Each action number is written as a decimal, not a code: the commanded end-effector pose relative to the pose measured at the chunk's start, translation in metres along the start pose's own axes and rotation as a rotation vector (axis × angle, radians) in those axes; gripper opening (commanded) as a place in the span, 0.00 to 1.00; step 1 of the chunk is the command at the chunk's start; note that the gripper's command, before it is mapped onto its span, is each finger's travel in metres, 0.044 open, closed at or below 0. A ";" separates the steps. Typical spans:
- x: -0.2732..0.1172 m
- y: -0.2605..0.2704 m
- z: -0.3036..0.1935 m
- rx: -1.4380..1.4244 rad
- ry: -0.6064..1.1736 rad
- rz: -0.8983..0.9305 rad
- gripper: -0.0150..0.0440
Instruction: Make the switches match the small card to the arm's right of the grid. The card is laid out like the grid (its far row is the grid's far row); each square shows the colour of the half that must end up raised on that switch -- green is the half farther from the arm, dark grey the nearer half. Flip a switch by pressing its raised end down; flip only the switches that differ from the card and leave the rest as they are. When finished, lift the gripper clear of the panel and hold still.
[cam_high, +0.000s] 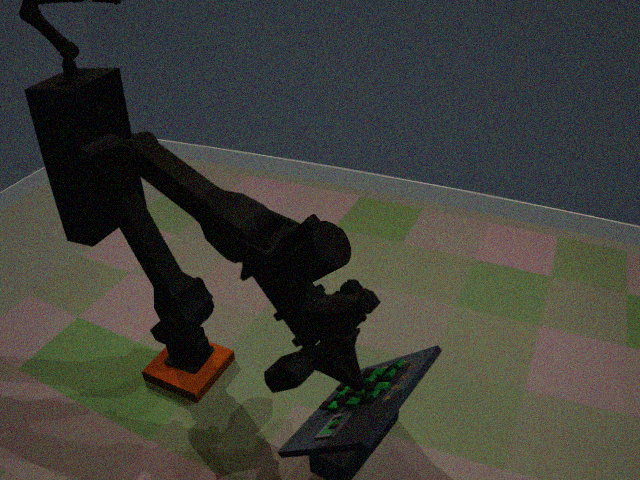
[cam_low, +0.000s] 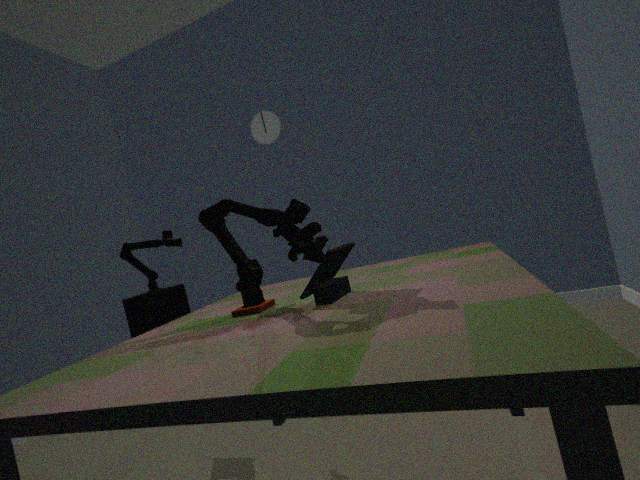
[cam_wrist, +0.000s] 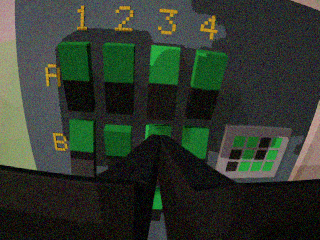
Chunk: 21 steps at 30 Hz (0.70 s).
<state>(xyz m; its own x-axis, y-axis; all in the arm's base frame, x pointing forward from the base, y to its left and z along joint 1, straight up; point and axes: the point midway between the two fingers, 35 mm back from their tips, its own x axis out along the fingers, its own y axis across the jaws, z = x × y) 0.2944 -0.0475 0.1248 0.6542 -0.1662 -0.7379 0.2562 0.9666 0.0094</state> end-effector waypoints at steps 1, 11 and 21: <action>-0.018 0.001 0.002 -0.001 -0.008 0.001 0.25; -0.063 -0.005 -0.007 -0.004 -0.021 0.002 0.25; -0.035 -0.021 -0.021 -0.005 -0.043 0.001 0.25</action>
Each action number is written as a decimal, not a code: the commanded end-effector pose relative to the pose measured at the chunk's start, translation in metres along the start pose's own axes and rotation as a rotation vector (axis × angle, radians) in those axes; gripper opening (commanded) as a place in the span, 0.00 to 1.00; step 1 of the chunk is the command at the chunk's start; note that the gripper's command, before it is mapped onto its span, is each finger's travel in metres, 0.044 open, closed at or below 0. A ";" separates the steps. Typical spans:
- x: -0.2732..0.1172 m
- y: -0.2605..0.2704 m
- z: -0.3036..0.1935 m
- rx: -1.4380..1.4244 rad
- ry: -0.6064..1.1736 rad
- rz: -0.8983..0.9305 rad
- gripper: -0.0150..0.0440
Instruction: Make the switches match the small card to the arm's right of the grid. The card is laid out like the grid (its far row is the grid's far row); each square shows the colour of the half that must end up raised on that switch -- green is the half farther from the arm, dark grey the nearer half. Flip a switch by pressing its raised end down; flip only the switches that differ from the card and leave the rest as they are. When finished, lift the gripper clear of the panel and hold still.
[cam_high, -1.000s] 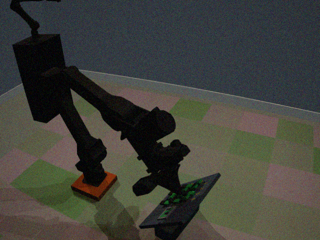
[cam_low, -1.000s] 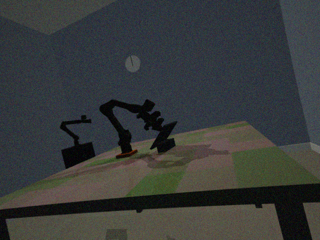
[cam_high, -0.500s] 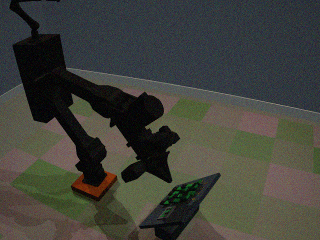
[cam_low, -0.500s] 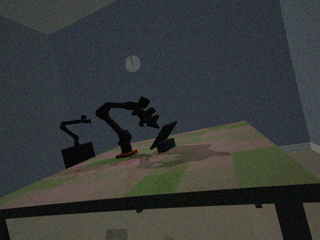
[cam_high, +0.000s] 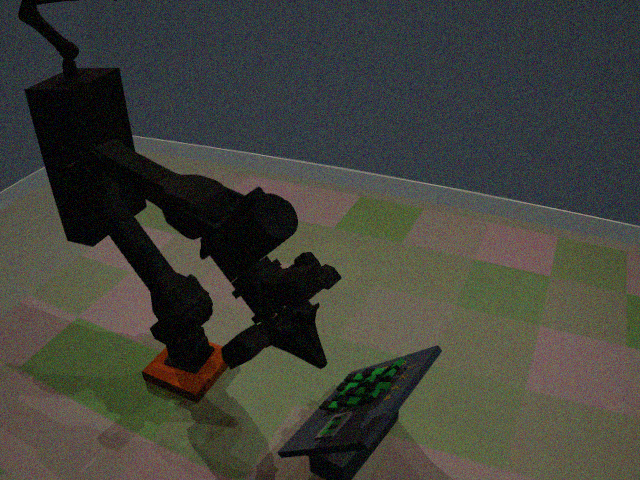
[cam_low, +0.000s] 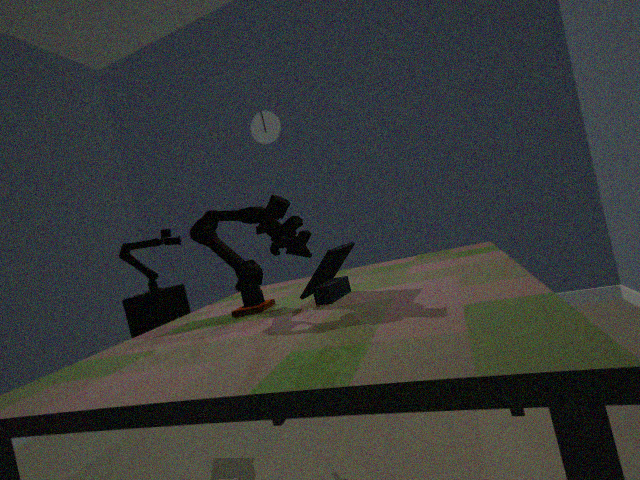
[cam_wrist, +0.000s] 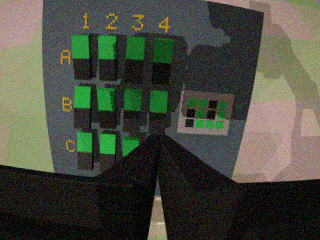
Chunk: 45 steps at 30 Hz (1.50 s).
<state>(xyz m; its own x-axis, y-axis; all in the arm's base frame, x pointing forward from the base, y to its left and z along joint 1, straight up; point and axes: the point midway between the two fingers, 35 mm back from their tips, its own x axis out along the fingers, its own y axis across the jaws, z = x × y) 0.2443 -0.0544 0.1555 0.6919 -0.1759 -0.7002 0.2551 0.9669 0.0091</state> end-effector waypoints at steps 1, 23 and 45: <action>0.024 -0.001 -0.009 -0.004 0.007 0.000 0.25; 0.049 -0.001 -0.010 -0.004 0.004 0.000 0.25; 0.050 -0.001 -0.010 -0.004 0.004 0.000 0.25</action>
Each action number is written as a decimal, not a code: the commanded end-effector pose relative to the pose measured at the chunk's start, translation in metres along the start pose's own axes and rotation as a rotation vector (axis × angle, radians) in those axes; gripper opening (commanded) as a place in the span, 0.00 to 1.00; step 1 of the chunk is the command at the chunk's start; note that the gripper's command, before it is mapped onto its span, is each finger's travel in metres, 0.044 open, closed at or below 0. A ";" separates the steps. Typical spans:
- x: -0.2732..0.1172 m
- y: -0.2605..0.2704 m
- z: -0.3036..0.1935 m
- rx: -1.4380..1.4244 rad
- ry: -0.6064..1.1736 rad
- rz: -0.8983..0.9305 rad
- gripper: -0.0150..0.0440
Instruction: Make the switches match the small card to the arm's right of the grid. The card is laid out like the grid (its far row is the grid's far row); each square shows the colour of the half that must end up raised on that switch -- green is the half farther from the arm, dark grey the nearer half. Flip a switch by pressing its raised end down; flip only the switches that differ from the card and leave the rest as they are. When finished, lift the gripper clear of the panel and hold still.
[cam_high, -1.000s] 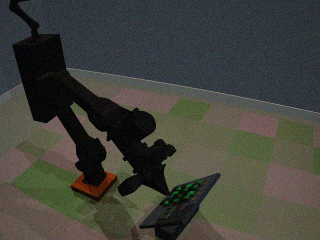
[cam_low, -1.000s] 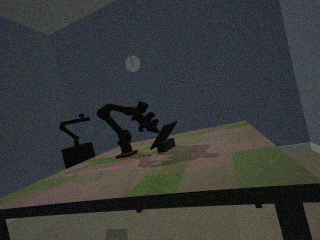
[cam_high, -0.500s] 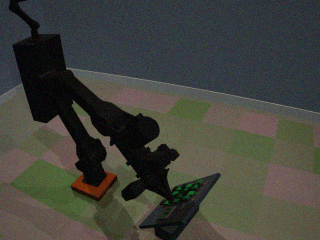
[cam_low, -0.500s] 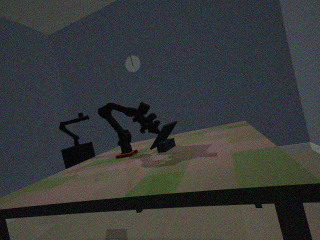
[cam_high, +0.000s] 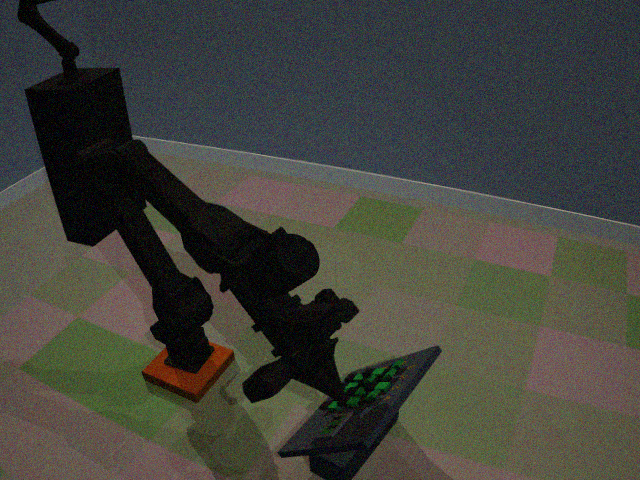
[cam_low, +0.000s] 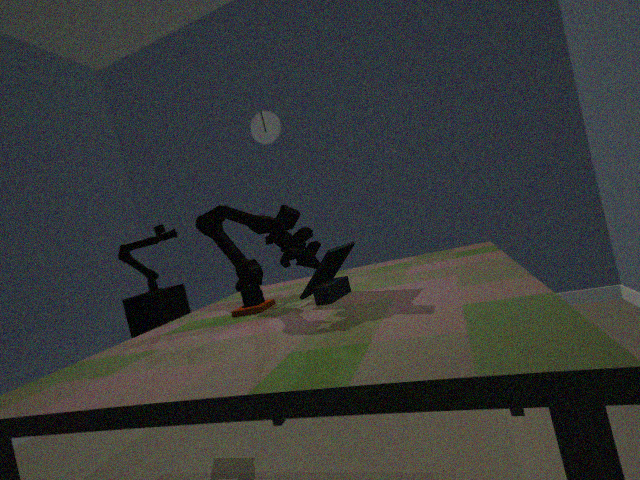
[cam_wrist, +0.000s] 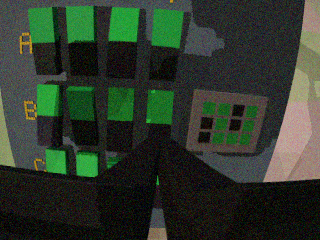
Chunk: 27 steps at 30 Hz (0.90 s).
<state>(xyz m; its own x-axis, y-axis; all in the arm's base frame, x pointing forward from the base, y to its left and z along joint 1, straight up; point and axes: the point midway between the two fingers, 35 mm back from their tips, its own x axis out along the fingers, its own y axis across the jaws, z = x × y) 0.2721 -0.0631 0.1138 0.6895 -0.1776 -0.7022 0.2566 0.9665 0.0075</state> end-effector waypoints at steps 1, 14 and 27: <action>0.000 0.000 -0.001 -0.004 0.001 0.002 0.25; 0.001 0.000 -0.001 -0.004 0.001 0.002 0.25; 0.003 0.000 -0.001 -0.004 0.001 0.002 0.25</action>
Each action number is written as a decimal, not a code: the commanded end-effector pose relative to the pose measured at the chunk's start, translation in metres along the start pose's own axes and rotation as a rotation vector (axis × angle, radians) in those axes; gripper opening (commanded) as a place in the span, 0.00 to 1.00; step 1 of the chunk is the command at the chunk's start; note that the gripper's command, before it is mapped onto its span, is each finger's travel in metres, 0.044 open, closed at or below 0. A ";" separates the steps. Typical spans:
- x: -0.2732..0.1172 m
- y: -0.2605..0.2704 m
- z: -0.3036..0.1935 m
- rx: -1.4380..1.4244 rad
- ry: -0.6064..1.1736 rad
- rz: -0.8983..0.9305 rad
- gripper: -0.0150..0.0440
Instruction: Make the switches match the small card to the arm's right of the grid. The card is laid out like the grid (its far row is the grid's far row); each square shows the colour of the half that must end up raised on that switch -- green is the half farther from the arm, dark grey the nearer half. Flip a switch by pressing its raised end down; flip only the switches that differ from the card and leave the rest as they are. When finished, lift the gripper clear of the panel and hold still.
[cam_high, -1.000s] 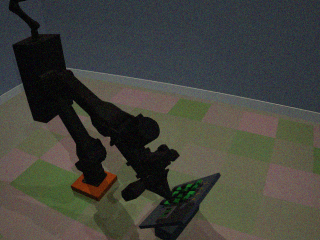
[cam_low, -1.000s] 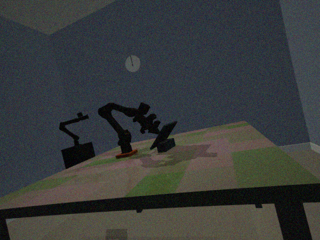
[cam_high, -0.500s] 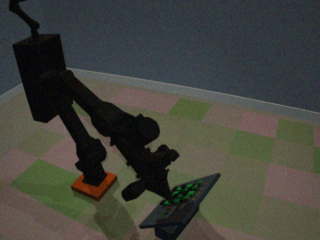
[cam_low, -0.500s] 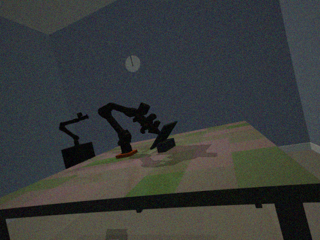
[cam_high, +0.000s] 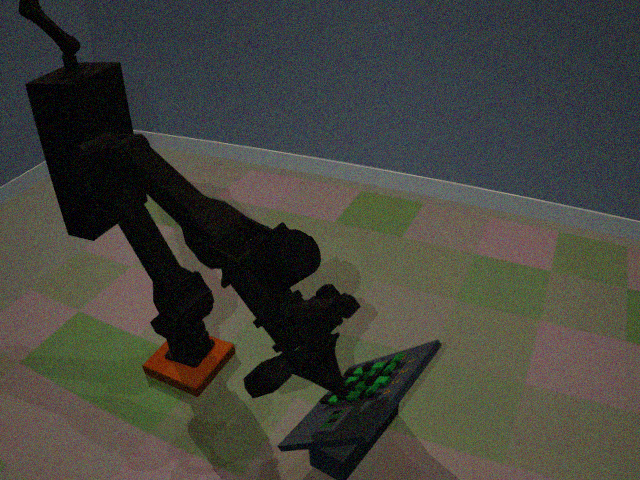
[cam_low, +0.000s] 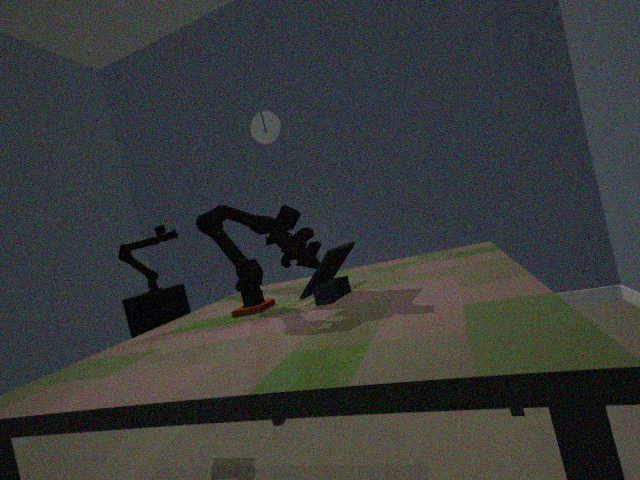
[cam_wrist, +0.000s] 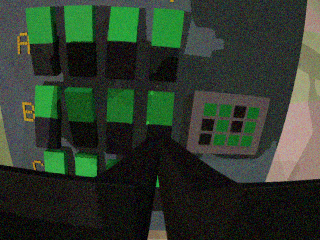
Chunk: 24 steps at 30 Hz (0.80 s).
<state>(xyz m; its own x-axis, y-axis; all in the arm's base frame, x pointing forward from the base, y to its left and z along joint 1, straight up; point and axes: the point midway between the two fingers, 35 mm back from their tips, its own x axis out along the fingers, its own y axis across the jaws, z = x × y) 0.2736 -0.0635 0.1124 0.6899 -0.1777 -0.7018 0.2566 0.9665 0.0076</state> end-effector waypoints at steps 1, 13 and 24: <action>0.001 0.000 -0.001 -0.004 0.001 0.002 0.25; 0.003 0.000 -0.001 -0.004 0.001 0.002 0.25; 0.004 0.000 -0.001 -0.004 0.001 0.002 0.25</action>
<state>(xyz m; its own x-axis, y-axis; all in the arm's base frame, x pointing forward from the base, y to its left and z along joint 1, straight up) 0.2756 -0.0640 0.1099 0.6894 -0.1775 -0.7022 0.2566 0.9665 0.0076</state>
